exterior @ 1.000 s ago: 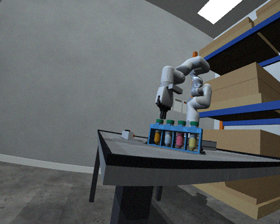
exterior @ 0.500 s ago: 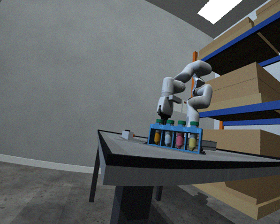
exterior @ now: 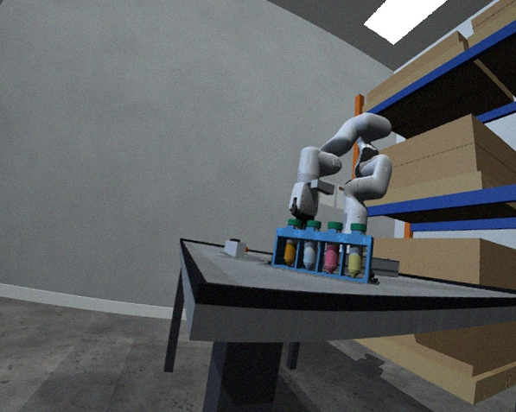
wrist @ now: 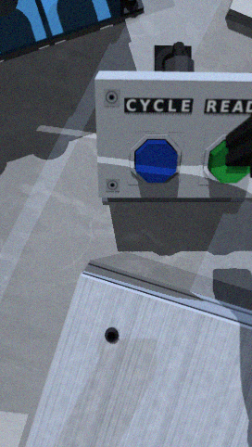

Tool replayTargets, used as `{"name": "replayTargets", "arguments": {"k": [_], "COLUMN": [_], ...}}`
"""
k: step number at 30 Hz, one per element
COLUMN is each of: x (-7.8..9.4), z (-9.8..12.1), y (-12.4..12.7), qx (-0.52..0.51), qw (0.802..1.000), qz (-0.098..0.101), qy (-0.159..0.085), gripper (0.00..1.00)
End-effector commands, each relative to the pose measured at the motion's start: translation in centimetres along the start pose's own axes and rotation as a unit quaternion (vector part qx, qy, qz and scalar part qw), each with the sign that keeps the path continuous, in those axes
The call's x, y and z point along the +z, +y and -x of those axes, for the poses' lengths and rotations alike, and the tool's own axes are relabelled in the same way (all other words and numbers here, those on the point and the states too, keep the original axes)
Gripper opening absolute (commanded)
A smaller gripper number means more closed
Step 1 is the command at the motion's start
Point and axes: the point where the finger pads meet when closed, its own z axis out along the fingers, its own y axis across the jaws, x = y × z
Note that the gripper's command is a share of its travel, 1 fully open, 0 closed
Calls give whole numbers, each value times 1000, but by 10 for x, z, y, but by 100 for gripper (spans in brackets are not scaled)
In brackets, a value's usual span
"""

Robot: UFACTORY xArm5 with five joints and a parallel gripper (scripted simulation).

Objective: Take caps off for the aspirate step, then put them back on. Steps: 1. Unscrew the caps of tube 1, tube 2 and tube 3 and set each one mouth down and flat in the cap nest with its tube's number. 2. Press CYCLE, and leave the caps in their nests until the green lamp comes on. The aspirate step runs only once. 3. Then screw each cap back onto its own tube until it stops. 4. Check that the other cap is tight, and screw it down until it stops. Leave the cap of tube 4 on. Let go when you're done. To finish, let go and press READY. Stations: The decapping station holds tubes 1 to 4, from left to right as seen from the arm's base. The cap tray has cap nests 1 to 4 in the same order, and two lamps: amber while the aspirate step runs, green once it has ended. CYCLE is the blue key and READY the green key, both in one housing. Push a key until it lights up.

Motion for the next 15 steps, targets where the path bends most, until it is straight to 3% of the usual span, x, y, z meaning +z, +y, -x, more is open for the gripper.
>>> {"name": "replayTargets", "arguments": {"k": [1,15], "x": [11,17], "z": [0,0], "y": [1,1], "qx": [0,0], "qw": [1000,1000], "qz": [2,2], "qy": [8,8], "gripper": [0,0]}}
